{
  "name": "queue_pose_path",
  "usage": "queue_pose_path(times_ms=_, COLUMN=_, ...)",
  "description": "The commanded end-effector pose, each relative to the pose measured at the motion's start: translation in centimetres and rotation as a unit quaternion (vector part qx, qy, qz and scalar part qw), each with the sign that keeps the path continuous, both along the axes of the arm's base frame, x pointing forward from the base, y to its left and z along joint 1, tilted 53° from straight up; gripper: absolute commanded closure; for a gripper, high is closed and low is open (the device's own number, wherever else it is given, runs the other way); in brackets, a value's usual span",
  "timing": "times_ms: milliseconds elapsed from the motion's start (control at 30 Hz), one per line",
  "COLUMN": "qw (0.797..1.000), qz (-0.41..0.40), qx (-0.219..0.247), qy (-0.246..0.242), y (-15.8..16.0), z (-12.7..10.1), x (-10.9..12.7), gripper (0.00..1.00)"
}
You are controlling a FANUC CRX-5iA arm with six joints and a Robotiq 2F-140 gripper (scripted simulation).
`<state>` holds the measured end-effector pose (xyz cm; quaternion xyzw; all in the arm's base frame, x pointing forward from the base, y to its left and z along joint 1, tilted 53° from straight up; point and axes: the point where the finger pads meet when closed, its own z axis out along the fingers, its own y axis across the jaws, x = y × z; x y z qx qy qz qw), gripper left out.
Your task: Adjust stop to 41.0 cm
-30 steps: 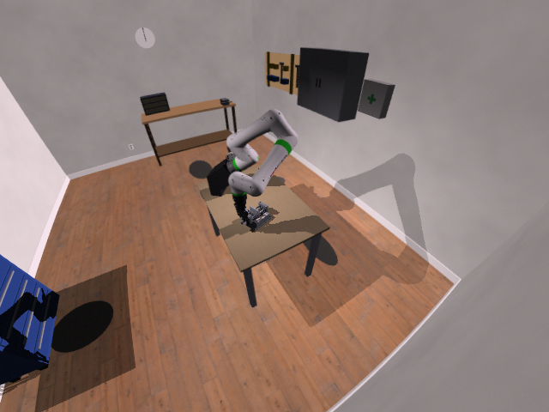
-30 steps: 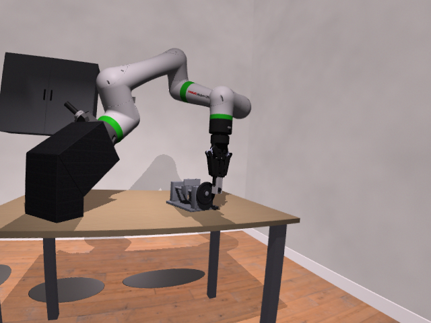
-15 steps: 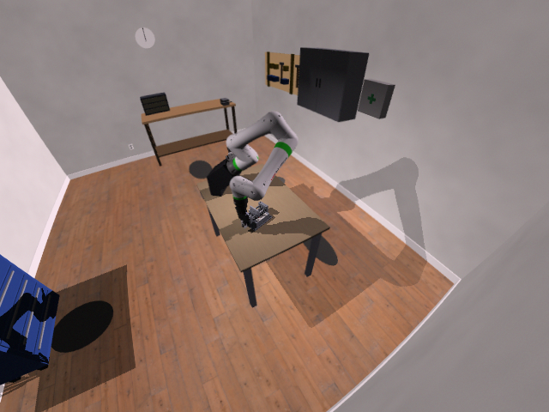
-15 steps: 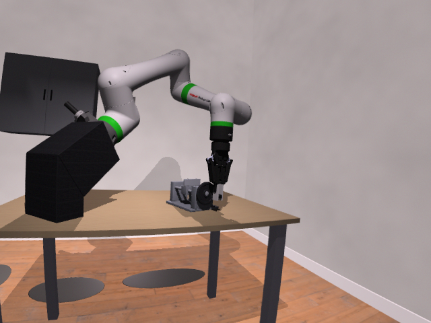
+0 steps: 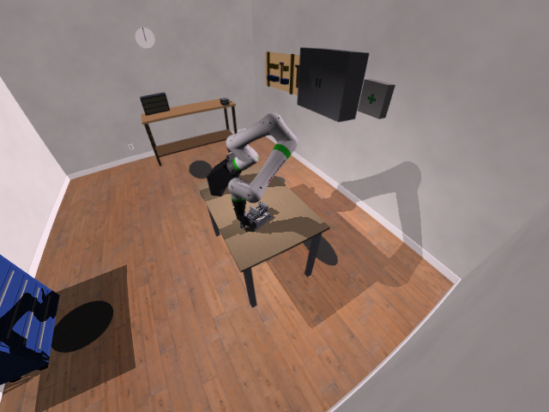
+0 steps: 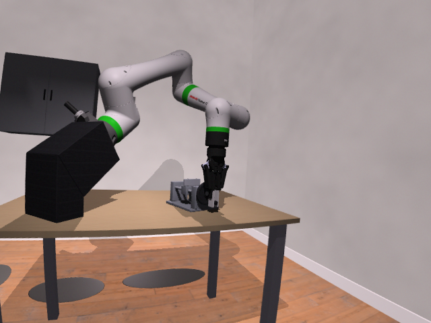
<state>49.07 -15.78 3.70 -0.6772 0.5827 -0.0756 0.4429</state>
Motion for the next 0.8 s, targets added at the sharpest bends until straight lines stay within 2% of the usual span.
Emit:
queue_pose_path(times_ms=0, qw=1.0, qz=0.0, qx=0.0, qy=0.0, y=0.1, z=-0.7, x=-0.4, gripper=0.96)
queue_pose_path(times_ms=767, qw=1.0, qz=0.0, qx=0.0, qy=0.0, y=-0.3, z=-2.0, x=-3.4, gripper=0.96)
